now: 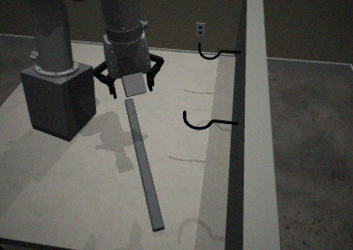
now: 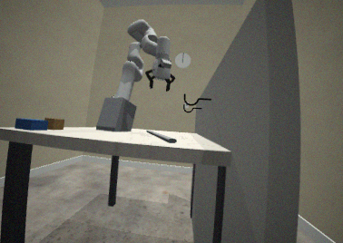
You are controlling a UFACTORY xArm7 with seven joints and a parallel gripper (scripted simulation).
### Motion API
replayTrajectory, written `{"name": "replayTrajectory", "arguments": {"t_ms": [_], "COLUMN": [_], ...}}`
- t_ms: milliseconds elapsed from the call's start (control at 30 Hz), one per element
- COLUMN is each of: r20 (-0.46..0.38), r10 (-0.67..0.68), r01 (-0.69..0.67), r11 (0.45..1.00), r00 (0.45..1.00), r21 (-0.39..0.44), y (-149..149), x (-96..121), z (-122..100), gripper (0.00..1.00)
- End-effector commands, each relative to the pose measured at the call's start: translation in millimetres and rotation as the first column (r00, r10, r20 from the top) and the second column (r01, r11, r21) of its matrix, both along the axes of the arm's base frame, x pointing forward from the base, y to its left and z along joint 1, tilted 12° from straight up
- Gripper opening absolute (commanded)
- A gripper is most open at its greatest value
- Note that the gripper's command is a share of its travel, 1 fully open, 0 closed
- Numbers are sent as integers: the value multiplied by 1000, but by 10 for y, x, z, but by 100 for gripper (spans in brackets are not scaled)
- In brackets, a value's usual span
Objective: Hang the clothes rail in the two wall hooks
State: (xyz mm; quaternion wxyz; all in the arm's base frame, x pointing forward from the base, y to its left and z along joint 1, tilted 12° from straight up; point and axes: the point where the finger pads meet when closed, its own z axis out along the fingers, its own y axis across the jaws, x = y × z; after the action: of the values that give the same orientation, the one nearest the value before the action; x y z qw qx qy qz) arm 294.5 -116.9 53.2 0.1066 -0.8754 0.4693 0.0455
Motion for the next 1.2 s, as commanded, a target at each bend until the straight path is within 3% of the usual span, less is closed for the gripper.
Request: {"name": "replayTrajectory", "arguments": {"t_ms": [0, 1167], "r20": [2, 2], "r10": [-46, -46], "r01": [46, 46], "r11": [999, 999], "r00": [999, 999], "r21": [-21, -21], "y": [-21, 71], "x": [22, 34], "z": [9, -415], "gripper": [100, 100]}}
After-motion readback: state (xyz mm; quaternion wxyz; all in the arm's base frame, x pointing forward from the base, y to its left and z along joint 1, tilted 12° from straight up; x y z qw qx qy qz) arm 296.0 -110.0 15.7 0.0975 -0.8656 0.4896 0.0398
